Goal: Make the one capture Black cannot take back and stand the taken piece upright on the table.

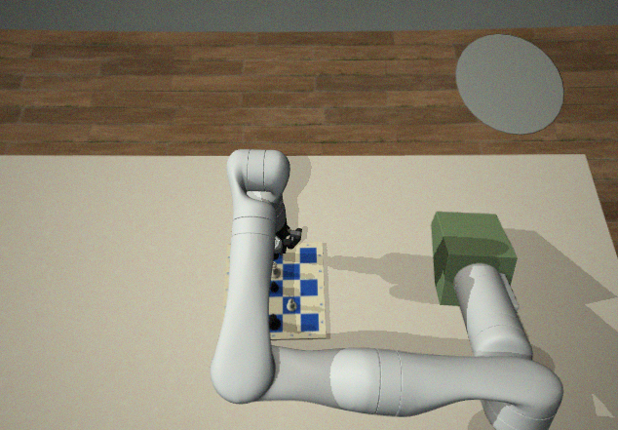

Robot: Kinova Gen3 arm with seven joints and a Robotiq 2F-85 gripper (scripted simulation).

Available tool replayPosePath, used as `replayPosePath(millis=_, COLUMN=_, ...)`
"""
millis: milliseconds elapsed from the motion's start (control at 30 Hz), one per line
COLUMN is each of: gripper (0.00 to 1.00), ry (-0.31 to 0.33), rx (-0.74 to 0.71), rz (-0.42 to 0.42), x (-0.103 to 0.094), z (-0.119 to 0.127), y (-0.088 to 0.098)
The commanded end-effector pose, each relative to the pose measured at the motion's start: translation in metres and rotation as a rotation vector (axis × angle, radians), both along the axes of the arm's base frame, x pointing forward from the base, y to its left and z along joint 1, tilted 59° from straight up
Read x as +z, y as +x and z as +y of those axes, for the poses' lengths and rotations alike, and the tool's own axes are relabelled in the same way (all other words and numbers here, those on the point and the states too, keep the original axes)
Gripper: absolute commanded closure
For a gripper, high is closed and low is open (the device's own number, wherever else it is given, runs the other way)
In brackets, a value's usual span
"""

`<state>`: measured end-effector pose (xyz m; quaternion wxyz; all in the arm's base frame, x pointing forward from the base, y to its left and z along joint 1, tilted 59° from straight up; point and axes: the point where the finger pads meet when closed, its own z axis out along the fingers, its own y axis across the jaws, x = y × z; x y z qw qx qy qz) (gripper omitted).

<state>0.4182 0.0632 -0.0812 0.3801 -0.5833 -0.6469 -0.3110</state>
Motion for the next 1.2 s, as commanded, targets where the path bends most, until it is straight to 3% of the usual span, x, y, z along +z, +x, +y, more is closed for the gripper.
replayPosePath(millis=0, gripper=0.63, ry=-0.001, rx=0.003, rz=0.002, x=-0.0017, z=0.0030, y=-0.0011)
replayPosePath(millis=1167, gripper=0.63, ry=-0.001, rx=0.003, rz=0.002, x=-0.0056, z=0.0095, y=-0.0021)
